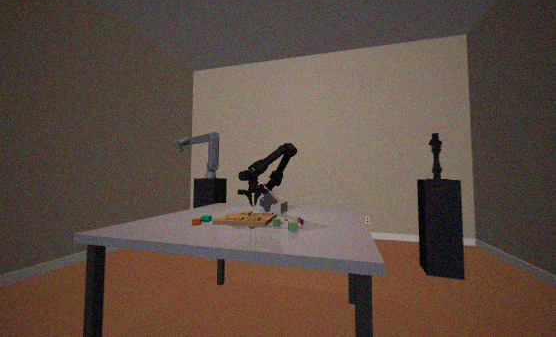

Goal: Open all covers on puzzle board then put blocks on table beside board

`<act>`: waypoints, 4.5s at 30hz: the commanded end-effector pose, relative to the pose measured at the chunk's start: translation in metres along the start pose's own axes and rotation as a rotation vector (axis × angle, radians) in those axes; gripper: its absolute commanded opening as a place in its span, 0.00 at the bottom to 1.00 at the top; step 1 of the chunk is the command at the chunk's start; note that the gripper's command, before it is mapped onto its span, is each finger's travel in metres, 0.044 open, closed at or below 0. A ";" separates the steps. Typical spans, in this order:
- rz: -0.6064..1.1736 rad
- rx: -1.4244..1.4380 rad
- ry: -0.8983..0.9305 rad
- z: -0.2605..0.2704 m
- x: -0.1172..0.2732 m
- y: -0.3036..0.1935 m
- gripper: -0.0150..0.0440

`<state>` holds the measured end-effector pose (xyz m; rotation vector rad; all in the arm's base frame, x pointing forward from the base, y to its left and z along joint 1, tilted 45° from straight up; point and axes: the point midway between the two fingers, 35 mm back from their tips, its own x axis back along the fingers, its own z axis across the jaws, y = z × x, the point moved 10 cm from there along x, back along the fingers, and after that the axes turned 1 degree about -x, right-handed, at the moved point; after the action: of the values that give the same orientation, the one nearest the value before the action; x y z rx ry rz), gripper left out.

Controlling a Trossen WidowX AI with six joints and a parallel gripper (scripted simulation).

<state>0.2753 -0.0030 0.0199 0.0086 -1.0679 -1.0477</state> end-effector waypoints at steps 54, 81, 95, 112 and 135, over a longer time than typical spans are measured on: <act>0.009 0.009 -0.027 0.162 0.027 0.074 0.39; -0.001 0.010 -0.006 0.200 0.007 0.075 0.39; 0.001 0.011 -0.008 0.198 -0.016 0.077 0.39; 0.000 0.010 -0.007 0.198 -0.044 0.077 0.39; -0.008 0.007 0.002 0.203 -0.079 0.071 0.39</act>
<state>0.1764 0.1840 0.1096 0.0336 -1.0719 -1.0532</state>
